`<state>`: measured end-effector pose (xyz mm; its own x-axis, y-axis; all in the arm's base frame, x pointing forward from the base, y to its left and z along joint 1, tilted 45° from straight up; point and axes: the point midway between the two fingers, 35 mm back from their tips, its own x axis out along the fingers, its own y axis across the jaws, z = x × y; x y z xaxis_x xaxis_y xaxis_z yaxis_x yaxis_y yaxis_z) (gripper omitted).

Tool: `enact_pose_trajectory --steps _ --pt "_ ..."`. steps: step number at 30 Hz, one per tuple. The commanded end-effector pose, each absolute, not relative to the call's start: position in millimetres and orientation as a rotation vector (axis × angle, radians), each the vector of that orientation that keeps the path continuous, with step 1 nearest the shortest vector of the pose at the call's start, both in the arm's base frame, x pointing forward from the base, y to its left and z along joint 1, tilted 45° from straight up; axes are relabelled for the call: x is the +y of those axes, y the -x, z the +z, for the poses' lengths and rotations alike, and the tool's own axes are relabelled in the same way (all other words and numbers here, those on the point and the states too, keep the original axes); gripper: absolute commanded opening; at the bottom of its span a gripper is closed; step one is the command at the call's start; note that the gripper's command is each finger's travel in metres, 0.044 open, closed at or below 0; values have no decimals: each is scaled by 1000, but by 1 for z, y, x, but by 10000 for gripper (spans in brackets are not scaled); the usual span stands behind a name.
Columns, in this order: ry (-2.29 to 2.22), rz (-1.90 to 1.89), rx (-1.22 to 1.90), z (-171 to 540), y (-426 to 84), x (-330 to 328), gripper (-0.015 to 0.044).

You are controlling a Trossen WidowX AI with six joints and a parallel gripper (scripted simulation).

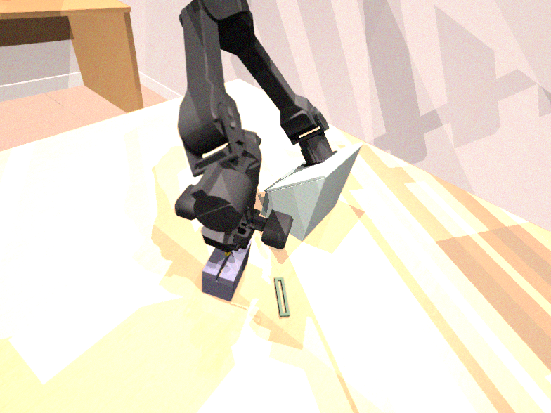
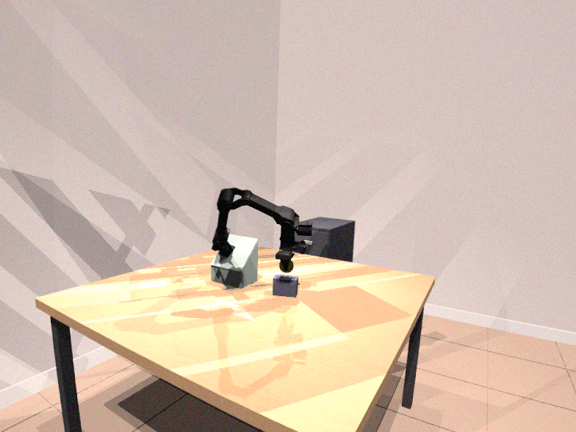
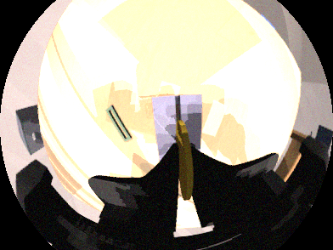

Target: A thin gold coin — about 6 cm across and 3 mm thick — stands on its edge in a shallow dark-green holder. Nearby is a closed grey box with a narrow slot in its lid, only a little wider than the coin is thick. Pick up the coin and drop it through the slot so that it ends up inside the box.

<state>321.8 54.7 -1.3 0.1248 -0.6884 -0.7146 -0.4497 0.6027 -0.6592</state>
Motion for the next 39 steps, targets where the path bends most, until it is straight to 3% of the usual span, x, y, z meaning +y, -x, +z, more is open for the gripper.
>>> enact_pose_trajectory --steps 1,39 --pt "1001 -226 1509 -2 -322 55 0" --pt "1008 -223 1515 -6 -325 45 0"
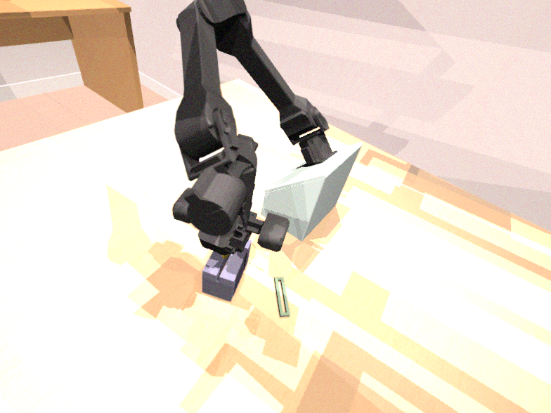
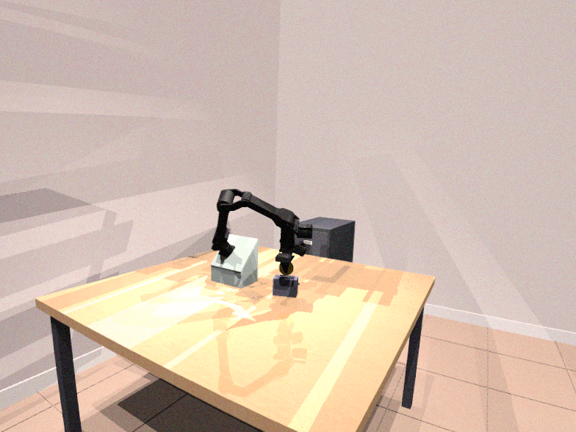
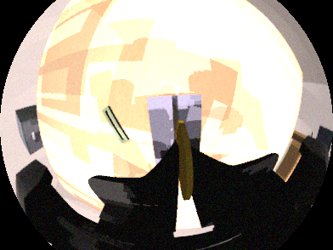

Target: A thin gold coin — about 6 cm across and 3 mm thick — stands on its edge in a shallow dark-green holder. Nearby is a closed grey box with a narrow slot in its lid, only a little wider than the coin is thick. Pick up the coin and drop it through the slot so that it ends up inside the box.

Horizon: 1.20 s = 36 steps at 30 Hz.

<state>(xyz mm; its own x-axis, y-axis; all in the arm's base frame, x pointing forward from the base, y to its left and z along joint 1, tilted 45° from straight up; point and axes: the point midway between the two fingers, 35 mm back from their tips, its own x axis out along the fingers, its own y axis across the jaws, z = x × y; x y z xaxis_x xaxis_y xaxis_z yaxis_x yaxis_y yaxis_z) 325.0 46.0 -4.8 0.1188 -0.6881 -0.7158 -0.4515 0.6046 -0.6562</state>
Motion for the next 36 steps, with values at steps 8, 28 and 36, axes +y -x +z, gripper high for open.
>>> enact_pose_trajectory --steps 8,28,36 --pt "1007 -224 1515 -10 -326 41 0" --pt "1001 -225 1517 0 -324 51 266" --pt "1008 -228 1524 32 -316 79 440"
